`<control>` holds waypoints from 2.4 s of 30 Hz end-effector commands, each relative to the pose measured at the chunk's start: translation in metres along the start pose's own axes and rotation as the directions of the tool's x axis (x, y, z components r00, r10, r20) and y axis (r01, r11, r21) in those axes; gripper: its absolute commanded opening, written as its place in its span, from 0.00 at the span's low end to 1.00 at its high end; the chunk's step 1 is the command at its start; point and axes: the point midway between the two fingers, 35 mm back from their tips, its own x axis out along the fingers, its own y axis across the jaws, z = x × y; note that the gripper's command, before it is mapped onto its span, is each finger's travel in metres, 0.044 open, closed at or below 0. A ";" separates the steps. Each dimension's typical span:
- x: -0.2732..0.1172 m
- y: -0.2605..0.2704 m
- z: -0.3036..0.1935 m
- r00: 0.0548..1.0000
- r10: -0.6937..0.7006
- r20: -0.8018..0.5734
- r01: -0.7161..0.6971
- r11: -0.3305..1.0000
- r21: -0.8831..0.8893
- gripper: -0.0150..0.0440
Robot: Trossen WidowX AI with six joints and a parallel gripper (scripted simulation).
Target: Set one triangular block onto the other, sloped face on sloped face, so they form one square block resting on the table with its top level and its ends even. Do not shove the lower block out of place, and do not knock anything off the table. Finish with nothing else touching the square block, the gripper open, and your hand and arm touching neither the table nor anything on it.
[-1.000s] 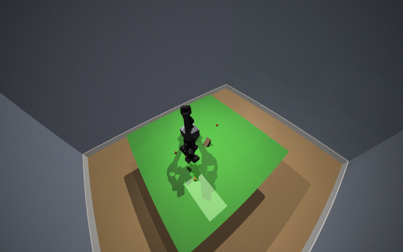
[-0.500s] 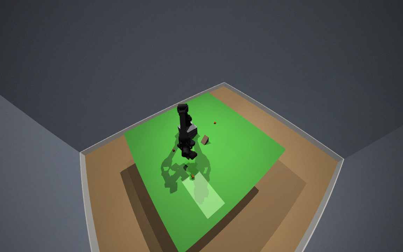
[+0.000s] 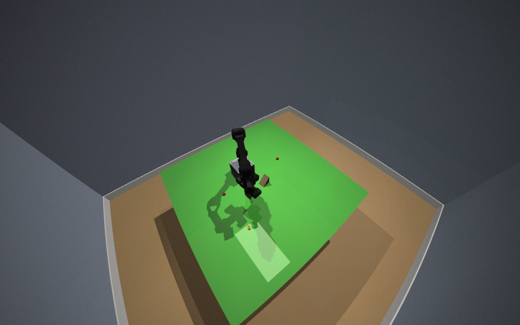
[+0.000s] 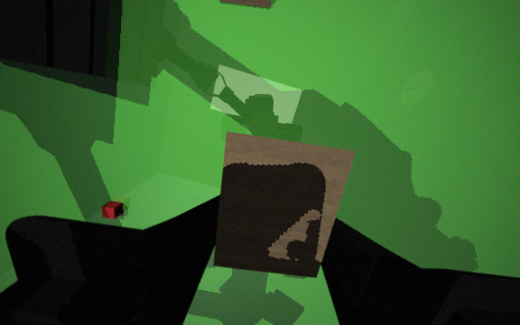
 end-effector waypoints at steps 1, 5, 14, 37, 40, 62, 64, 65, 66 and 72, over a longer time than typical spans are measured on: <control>-0.008 0.001 0.017 1.000 -0.010 0.001 0.010 1.000 0.002 0.25; -0.013 0.004 0.035 1.000 -0.007 0.002 0.007 1.000 -0.004 0.25; -0.023 0.015 0.075 1.000 0.000 0.003 0.000 1.000 -0.018 0.25; -0.009 0.043 0.142 1.000 0.011 0.004 -0.011 0.999 -0.040 0.25; 0.005 0.043 0.147 1.000 0.011 0.004 -0.011 0.999 -0.040 0.25; 0.068 0.047 0.170 1.000 0.009 0.006 -0.009 0.999 -0.039 0.25; 0.067 0.046 0.170 1.000 0.001 0.004 -0.001 0.999 -0.036 0.25; 0.067 0.047 0.170 1.000 0.002 0.004 -0.002 0.999 -0.036 0.25; 0.067 0.047 0.170 1.000 0.002 0.004 -0.002 0.999 -0.036 0.25; 0.068 0.047 0.170 1.000 0.002 0.004 -0.002 0.999 -0.036 0.25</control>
